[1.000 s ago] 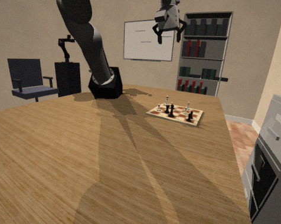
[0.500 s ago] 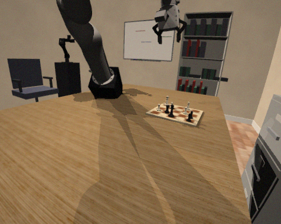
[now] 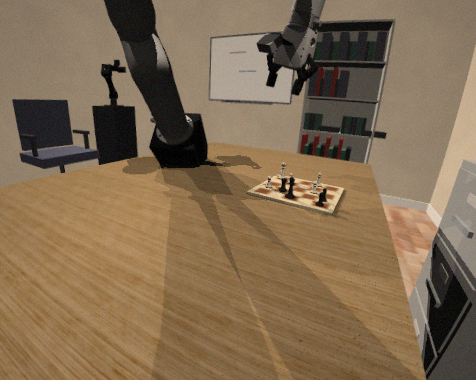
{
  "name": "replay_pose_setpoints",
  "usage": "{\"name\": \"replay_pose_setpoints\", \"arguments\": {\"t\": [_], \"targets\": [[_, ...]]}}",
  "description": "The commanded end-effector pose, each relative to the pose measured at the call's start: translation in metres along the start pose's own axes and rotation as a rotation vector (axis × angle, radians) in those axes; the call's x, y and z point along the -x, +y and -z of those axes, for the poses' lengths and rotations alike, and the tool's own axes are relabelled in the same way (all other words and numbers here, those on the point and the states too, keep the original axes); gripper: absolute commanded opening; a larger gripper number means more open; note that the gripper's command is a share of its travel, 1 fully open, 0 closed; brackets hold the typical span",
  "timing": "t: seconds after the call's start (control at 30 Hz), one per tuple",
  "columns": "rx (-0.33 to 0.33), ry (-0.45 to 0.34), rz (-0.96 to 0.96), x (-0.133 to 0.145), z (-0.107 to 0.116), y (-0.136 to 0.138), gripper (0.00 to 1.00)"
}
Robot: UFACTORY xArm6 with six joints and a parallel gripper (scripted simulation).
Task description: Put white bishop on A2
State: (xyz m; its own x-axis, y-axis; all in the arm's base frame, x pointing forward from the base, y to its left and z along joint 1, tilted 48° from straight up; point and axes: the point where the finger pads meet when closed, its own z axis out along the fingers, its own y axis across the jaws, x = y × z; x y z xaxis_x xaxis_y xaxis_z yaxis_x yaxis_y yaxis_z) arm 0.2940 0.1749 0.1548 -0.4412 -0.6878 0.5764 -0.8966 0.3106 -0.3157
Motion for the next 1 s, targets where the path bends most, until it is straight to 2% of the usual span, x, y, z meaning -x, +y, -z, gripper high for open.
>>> {"name": "replay_pose_setpoints", "arguments": {"t": [0.0, 0.03, 0.07, 0.13, 0.37, 0.5, 0.57, 0.6, 0.63, 0.7, 0.87, 0.93, 0.97], "targets": [[0.117, 0.013, -0.102, -0.012, -0.017, -0.013, 1.0], [0.246, 0.033, -0.225, -0.019, -0.026, -0.018, 1.0], [0.275, 0.038, -0.258, -0.027, -0.034, -0.023, 1.0], [0.334, 0.046, -0.312, -0.027, -0.034, -0.023, 1.0], [0.63, 0.085, -0.619, -0.058, -0.063, -0.049, 1.0], [0.796, 0.102, -0.788, -0.066, -0.069, -0.057, 1.0], [0.796, 0.102, -0.788, -0.066, -0.069, -0.057, 1.0], [0.915, 0.112, -0.913, -0.074, -0.074, -0.066, 1.0], [0.946, 0.113, -0.95, -0.082, -0.079, -0.076, 1.0], [1.002, 0.117, -1.006, -0.082, -0.079, -0.076, 1.0], [1.205, 0.12, -1.229, -0.111, -0.094, -0.111, 1.0], [1.288, 0.121, -1.312, -0.111, -0.094, -0.111, 1.0], [1.326, 0.118, -1.357, -0.122, -0.098, -0.123, 1.0]]}}
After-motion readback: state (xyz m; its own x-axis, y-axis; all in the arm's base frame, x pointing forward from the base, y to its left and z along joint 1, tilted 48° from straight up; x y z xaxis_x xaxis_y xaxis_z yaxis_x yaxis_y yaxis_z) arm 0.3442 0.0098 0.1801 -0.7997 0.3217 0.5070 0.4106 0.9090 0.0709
